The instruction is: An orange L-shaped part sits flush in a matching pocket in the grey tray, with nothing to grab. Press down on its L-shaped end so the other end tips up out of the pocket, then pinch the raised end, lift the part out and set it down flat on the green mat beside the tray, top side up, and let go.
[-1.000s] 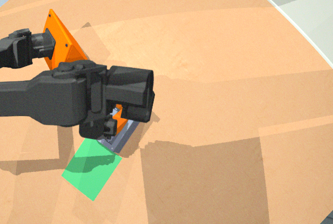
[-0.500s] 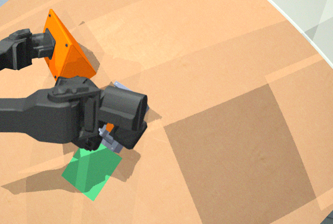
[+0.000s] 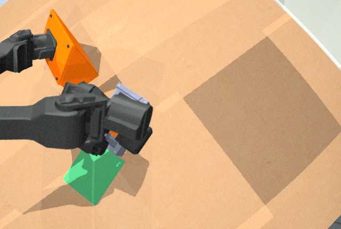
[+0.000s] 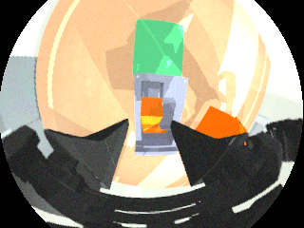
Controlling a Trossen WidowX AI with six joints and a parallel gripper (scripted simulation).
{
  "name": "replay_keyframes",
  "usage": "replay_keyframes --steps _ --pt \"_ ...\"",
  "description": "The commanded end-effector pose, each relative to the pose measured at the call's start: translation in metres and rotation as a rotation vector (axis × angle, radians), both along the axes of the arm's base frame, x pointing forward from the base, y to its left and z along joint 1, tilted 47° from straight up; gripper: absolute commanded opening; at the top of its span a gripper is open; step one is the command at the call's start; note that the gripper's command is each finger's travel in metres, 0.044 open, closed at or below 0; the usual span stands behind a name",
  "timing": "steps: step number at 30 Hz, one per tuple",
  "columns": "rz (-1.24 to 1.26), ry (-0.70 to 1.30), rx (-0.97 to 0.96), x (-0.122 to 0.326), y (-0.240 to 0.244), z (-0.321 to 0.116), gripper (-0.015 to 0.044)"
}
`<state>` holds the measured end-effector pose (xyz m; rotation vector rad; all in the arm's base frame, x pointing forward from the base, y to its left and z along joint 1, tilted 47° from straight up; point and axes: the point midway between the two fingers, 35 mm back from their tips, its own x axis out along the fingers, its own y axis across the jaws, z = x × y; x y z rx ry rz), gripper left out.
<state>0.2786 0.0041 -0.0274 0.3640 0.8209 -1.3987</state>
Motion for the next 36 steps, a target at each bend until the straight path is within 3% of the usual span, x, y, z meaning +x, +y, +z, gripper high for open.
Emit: replay_keyframes --steps 1,20,25,35,36 --pt "0.003 0.011 -0.007 -0.002 -0.006 -0.006 0.028" --pt "0.002 0.011 -0.009 -0.004 -0.026 -0.023 0.028" --pt "-0.002 0.001 -0.003 -0.002 -0.023 -0.021 0.0149" --pt "-0.002 0.001 -0.003 -0.002 -0.023 -0.021 0.0082" --pt "-0.002 0.001 -0.003 -0.002 -0.023 -0.021 0.0056"
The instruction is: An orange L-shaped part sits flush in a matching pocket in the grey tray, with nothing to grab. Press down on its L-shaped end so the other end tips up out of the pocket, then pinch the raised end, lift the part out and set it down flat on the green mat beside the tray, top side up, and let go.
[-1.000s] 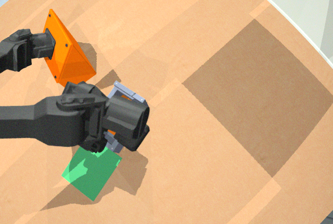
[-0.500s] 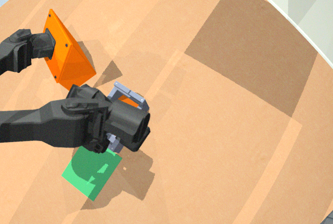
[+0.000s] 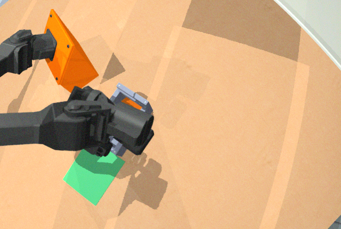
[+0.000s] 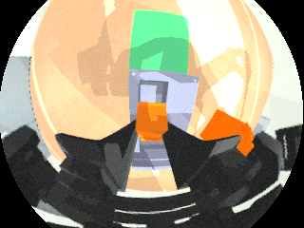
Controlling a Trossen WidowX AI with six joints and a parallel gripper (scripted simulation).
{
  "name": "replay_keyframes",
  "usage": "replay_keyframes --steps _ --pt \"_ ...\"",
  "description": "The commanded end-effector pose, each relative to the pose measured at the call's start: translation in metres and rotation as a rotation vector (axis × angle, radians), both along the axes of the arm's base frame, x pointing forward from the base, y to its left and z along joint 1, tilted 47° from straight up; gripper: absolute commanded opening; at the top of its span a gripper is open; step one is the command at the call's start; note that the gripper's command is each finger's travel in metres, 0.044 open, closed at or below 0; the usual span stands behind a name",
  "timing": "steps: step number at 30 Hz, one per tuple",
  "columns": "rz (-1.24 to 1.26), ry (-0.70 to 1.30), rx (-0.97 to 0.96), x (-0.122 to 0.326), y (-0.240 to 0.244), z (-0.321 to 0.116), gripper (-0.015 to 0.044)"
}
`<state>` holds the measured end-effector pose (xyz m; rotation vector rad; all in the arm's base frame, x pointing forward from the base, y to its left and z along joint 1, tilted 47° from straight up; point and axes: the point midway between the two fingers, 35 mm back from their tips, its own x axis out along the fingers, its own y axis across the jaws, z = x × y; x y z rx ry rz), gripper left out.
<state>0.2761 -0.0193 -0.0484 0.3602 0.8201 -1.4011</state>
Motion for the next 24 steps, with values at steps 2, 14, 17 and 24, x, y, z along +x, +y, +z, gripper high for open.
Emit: replay_keyframes --steps 2,14,17,24 --pt "-0.001 -0.002 0.0 0.0 0.0 0.0 0.0003" --pt "0.0 0.002 -0.001 0.0 0.006 0.006 0.0" --pt "0.001 0.004 -0.002 0.0 0.01 0.009 0.0" --pt "0.002 0.007 -0.003 0.0 0.017 0.016 0.0"
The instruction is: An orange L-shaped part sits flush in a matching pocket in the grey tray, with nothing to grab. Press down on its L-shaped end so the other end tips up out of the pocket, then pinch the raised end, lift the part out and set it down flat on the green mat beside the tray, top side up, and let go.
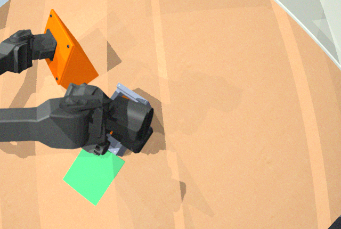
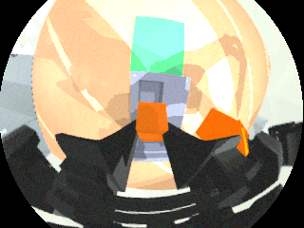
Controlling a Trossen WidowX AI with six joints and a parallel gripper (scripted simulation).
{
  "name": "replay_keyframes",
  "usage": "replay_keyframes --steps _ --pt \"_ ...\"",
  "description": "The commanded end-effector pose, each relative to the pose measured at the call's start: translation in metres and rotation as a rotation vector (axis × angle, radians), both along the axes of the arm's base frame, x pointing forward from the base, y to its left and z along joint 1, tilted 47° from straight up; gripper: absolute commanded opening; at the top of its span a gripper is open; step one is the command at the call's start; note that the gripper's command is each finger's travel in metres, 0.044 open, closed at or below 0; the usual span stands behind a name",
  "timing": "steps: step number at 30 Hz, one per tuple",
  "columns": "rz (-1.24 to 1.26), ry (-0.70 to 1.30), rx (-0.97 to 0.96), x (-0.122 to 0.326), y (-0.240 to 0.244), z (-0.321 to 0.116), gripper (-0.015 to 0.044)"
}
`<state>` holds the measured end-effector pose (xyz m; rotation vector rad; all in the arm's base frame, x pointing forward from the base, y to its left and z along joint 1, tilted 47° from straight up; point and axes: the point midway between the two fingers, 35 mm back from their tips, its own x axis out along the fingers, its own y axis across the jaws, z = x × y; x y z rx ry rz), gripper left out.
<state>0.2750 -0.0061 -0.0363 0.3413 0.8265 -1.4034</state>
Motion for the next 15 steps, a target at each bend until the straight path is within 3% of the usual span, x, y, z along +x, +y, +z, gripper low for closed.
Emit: replay_keyframes --steps 1,15 --pt "-0.003 -0.008 0.006 0.001 0.005 0.005 0.0" --pt "-0.003 -0.006 0.005 0.002 0.021 0.02 0.0"
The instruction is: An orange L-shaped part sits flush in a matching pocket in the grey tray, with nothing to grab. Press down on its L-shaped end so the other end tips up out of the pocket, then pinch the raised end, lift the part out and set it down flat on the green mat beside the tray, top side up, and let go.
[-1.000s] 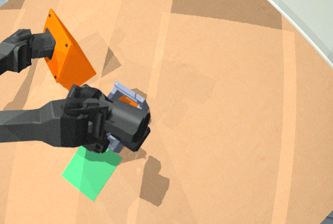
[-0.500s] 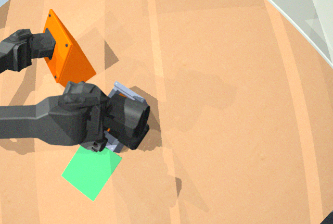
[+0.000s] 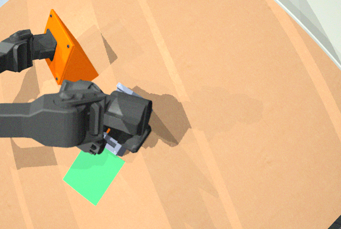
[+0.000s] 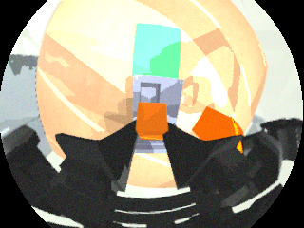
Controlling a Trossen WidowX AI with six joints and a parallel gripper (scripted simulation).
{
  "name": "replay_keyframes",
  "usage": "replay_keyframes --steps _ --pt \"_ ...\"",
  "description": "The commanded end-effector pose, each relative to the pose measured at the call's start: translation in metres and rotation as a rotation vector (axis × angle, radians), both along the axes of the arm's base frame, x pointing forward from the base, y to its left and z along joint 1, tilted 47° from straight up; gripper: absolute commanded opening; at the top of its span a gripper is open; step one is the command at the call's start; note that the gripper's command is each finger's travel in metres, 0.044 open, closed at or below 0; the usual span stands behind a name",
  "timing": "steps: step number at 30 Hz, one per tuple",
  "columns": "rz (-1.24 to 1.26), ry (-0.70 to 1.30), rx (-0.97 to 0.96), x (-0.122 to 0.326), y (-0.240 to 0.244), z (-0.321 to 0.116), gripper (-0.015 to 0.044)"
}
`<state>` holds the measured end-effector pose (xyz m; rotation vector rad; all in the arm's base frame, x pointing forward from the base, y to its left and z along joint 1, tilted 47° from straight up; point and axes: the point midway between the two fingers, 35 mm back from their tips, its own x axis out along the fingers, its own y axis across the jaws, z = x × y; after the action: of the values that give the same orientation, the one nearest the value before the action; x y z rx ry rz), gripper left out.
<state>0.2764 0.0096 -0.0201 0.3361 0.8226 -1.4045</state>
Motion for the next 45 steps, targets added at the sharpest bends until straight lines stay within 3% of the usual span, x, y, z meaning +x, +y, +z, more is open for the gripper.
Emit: replay_keyframes --steps 1,32,45 --pt "-0.004 -0.006 0.011 0.001 0.007 0.005 0.0" --pt "-0.004 -0.006 0.012 0.002 0.035 0.032 0.0" --pt "-0.004 -0.006 0.01 0.015 -0.005 0.068 0.0"
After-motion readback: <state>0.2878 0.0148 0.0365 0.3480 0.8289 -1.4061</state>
